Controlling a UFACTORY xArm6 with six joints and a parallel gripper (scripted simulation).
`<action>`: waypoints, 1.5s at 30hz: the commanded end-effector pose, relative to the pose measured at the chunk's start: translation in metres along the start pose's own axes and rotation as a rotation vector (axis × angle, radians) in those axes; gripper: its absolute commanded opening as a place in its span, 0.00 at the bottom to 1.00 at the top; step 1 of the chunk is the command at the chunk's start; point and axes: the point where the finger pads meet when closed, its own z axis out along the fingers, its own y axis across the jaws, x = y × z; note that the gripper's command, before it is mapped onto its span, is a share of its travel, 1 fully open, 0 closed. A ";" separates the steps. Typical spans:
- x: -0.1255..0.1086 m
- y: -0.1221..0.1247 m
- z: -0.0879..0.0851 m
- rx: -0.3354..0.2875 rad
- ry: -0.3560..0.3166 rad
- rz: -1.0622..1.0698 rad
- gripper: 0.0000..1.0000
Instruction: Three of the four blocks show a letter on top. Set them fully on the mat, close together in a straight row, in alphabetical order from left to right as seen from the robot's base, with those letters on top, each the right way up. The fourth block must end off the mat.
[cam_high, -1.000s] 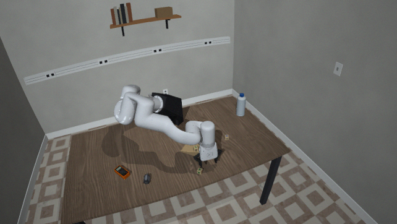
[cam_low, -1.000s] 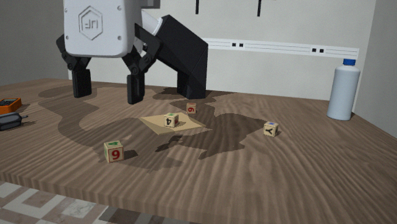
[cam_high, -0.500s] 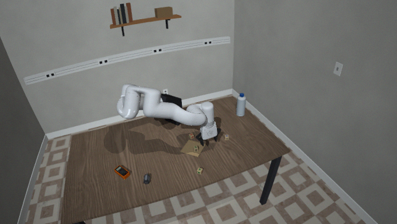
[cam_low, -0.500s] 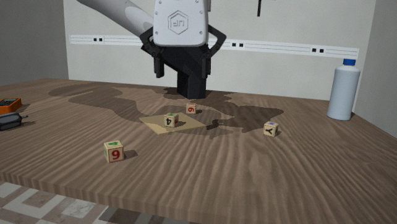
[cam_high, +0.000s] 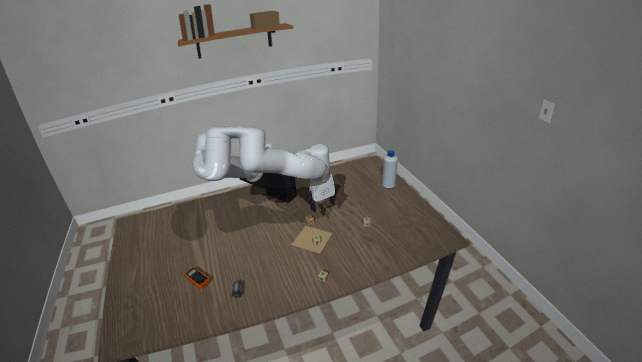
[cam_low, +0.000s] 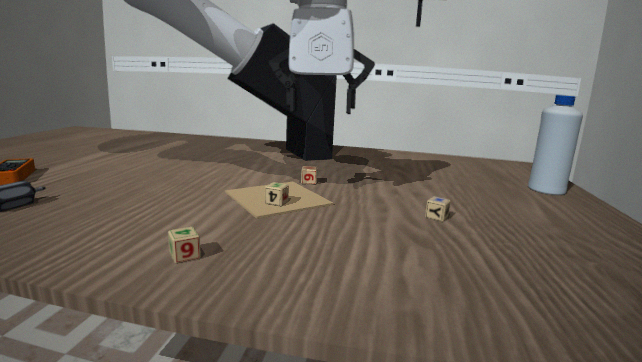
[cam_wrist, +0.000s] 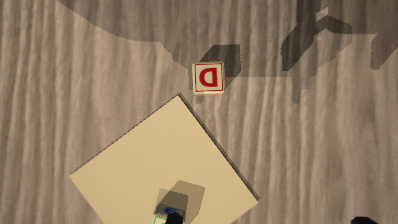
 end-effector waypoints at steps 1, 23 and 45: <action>0.059 -0.007 0.000 0.007 -0.008 -0.029 1.00; 0.100 -0.024 0.005 0.025 -0.012 -0.053 1.00; 0.098 -0.024 0.020 0.030 -0.007 -0.559 1.00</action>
